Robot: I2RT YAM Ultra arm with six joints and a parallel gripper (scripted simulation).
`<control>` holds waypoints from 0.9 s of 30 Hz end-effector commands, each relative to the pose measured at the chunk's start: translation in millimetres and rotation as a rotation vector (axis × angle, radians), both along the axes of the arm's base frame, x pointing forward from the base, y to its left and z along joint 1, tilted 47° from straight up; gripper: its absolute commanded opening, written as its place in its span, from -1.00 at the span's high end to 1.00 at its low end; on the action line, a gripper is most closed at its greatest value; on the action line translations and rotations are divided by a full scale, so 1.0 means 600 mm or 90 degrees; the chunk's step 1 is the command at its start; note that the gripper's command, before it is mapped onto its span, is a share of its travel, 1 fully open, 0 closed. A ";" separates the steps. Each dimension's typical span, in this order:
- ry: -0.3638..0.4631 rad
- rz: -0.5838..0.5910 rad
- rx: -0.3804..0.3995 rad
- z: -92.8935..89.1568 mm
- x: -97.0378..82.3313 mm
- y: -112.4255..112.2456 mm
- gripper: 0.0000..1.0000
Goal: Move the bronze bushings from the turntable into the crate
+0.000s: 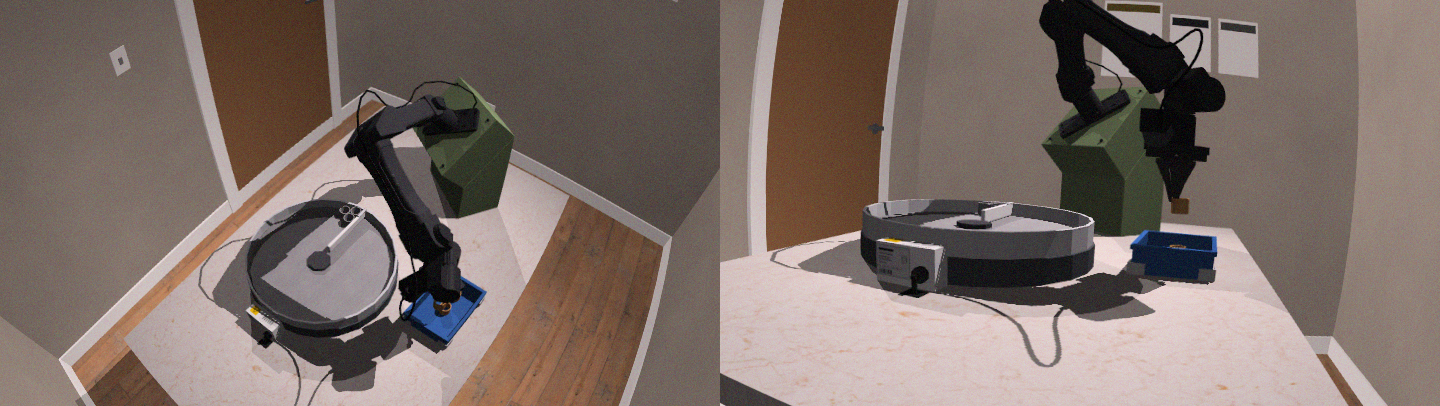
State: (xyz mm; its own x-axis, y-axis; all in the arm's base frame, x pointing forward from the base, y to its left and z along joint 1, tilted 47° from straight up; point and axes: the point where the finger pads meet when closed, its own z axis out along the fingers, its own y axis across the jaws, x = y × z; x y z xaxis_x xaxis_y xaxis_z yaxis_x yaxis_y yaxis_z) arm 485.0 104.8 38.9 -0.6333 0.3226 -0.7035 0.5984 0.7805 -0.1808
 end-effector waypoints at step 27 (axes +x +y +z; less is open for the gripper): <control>-0.026 0.020 0.001 0.039 0.010 0.029 1.00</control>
